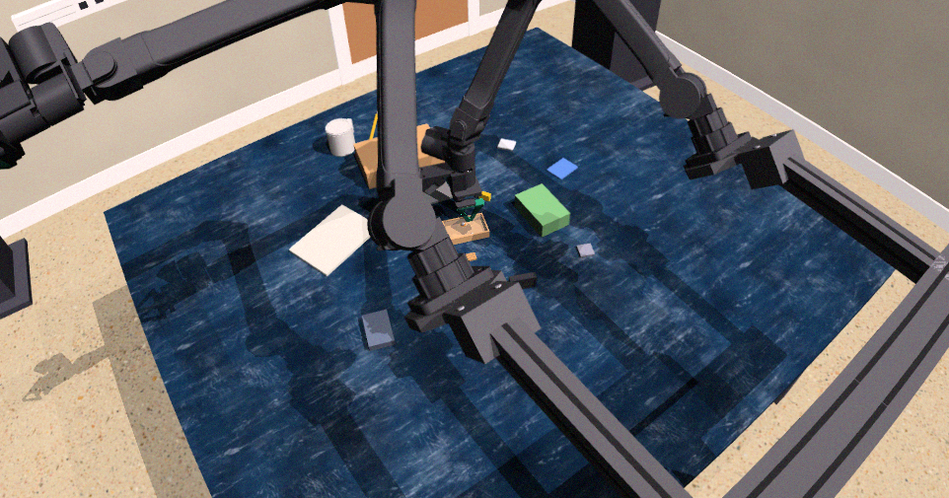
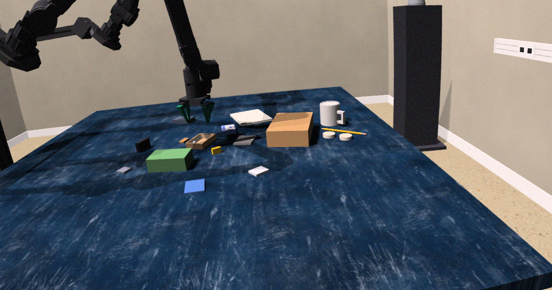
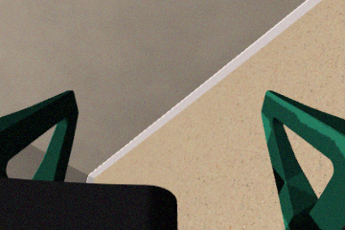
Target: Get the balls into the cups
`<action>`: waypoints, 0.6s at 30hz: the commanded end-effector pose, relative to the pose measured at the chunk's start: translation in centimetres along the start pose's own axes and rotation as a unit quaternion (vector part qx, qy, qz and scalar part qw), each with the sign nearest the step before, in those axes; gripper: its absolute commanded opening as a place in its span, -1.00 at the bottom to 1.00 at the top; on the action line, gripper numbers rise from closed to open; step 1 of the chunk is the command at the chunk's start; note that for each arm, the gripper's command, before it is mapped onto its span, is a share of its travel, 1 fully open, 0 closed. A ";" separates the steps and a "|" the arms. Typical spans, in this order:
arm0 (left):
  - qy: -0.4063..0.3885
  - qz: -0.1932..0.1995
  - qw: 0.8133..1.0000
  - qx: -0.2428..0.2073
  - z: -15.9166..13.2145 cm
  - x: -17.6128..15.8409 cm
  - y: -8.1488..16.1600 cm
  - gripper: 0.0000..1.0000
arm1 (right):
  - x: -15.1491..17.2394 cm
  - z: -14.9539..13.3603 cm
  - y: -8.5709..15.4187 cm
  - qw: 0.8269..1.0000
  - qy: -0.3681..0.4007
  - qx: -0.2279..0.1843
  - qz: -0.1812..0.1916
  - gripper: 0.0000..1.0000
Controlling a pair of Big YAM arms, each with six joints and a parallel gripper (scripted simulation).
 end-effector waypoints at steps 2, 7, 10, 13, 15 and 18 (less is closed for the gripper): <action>0.005 0.010 1.000 -0.025 1.9 1.3 0.5 1.00 | -1.2 1.6 1.8 1.000 -0.010 -0.016 -0.013 0.74; 0.005 0.010 1.000 -0.025 1.9 1.3 0.5 1.00 | 0.3 0.9 0.3 1.000 -0.003 -0.003 0.000 0.74; 0.005 0.010 1.000 -0.025 1.9 1.3 0.5 1.00 | 0.3 0.9 0.3 1.000 -0.003 -0.003 0.000 0.74; 0.005 0.010 1.000 -0.025 1.9 1.3 0.5 1.00 | 0.3 0.9 0.4 1.000 -0.004 -0.004 0.000 0.74; 0.005 0.010 1.000 -0.025 1.9 1.3 0.5 1.00 | 0.3 0.9 0.4 1.000 -0.004 -0.004 0.000 0.74; 0.005 0.010 1.000 -0.025 1.9 1.3 0.5 1.00 | 0.3 0.9 0.4 1.000 -0.004 -0.004 0.000 0.74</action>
Point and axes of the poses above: on each arm, the point where the finger pads meet when closed, its own y axis back along the fingers, its own x axis across the jaws, z = x × y, the point moved 2 cm from there along y, back along the fingers, and after that the axes turned 4 degrees about y, right-handed, at the moved point
